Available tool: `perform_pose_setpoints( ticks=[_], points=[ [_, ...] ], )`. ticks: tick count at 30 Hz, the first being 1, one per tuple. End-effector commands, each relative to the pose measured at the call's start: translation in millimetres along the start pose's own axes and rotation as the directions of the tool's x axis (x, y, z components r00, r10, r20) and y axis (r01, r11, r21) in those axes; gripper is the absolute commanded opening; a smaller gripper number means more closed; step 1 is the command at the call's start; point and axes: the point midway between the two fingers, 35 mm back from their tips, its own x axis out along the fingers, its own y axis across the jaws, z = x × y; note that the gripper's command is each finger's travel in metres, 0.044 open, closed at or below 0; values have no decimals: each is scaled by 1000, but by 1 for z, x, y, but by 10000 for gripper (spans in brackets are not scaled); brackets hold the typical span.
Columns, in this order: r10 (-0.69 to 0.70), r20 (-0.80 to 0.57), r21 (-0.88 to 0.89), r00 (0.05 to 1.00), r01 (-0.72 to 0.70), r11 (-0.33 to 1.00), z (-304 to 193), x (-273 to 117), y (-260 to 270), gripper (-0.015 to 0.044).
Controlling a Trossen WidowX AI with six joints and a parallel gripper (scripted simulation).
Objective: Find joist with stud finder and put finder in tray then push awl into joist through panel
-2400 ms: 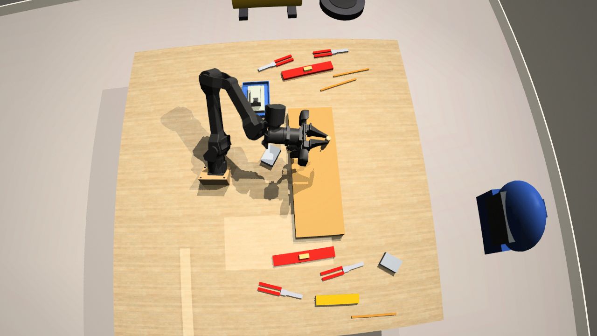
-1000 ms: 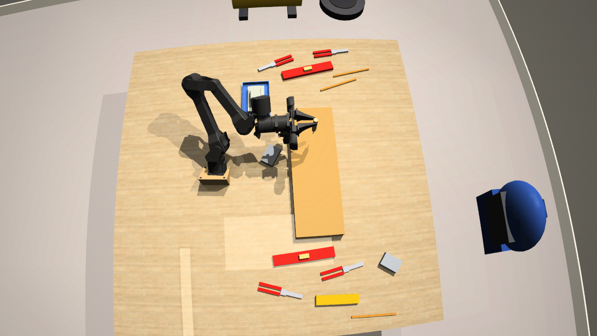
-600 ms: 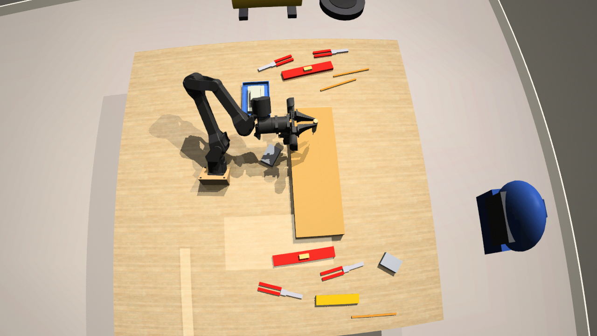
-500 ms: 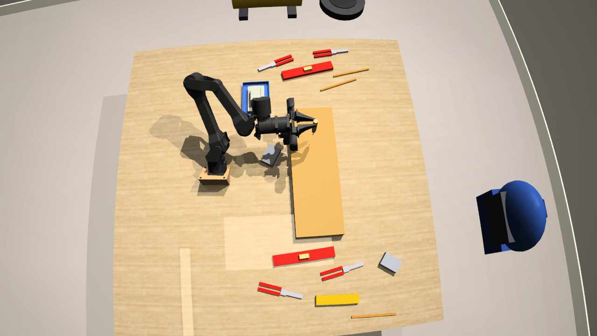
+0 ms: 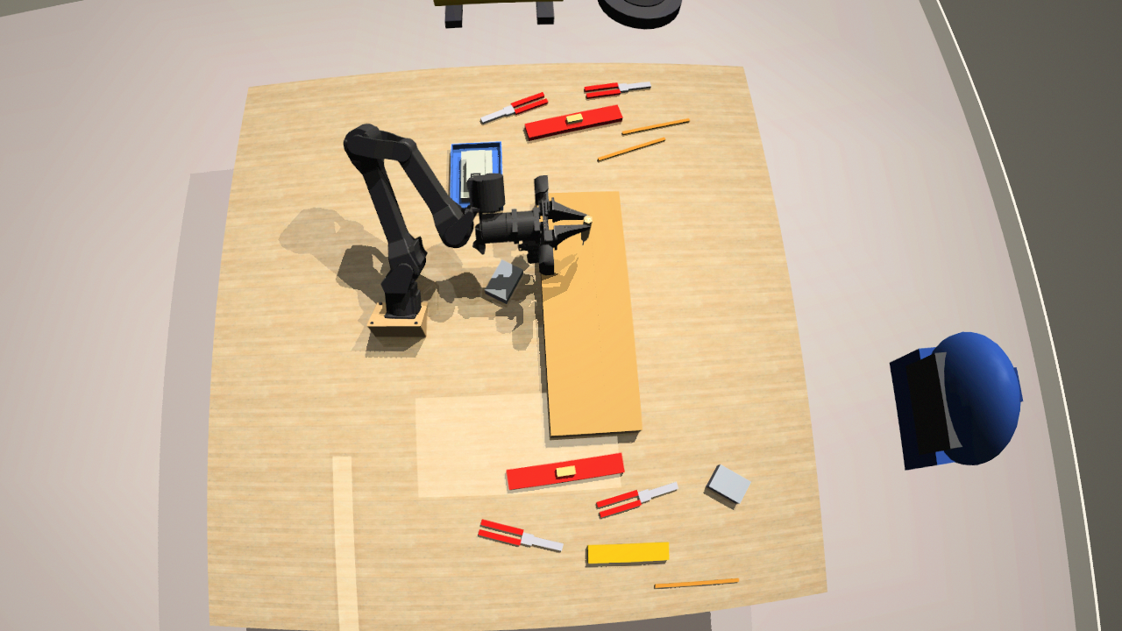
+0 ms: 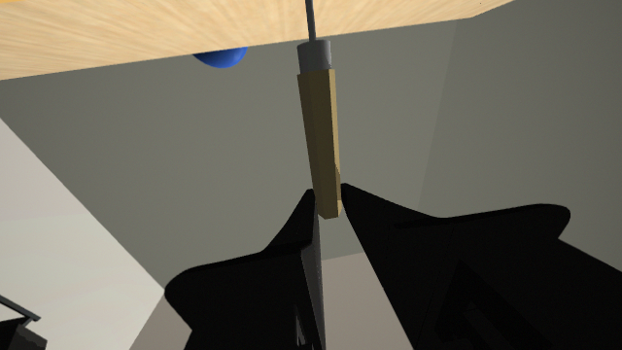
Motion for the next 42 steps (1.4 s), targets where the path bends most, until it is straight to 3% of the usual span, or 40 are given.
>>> perform_pose_setpoints(
  ticks=[1,42],
  points=[
    [7,-6,-3,1000,-7,1000,2,-1,2,0],
    [7,-5,-1,1000,-7,1000,43,-4,2,0]
  ],
)
